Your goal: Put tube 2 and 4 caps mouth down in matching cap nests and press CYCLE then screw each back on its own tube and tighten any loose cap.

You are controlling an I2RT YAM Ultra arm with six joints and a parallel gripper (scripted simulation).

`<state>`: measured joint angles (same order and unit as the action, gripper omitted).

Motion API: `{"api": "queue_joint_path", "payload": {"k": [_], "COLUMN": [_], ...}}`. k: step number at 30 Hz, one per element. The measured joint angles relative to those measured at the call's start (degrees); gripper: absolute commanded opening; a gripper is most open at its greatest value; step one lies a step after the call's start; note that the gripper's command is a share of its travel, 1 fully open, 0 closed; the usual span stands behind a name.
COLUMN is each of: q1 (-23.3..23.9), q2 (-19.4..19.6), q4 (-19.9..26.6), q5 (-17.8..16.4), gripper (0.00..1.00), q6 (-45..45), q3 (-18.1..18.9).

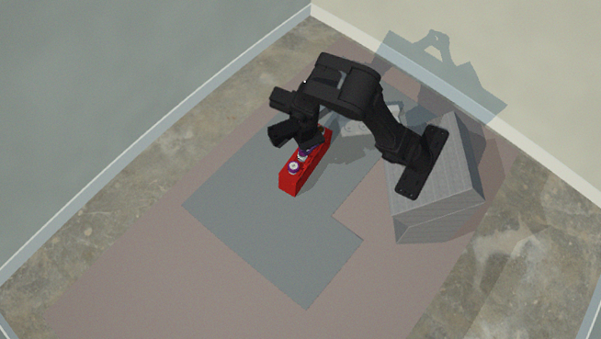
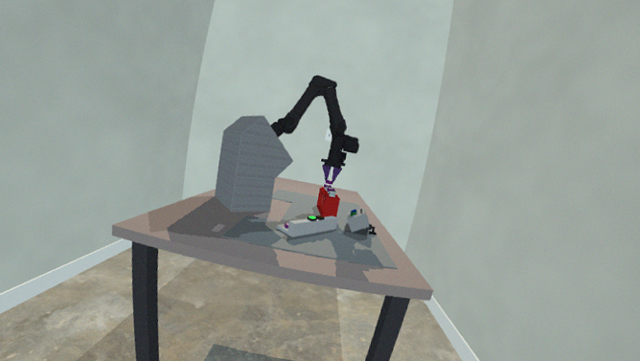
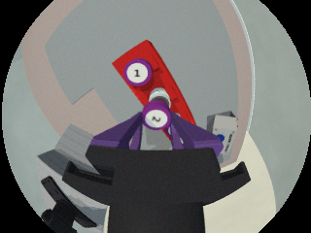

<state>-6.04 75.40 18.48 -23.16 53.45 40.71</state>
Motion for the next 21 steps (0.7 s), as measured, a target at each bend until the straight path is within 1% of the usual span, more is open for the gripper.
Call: {"api": "queue_joint_path", "payload": {"k": [3, 7, 13, 21], "q1": [-0.8, -1.2, -1.2, -1.2], "q2": [1.9, 2.9, 3.0, 3.0], "q4": [-1.7, -3.3, -4.5, -4.7], "q5": [0.5, 0.9, 1.1, 1.1], "gripper": [0.0, 0.0, 0.0, 0.0], "q6": [-0.6, -1.2, -1.6, -1.7], "q3": [-0.4, -0.5, -0.5, -0.5]}}
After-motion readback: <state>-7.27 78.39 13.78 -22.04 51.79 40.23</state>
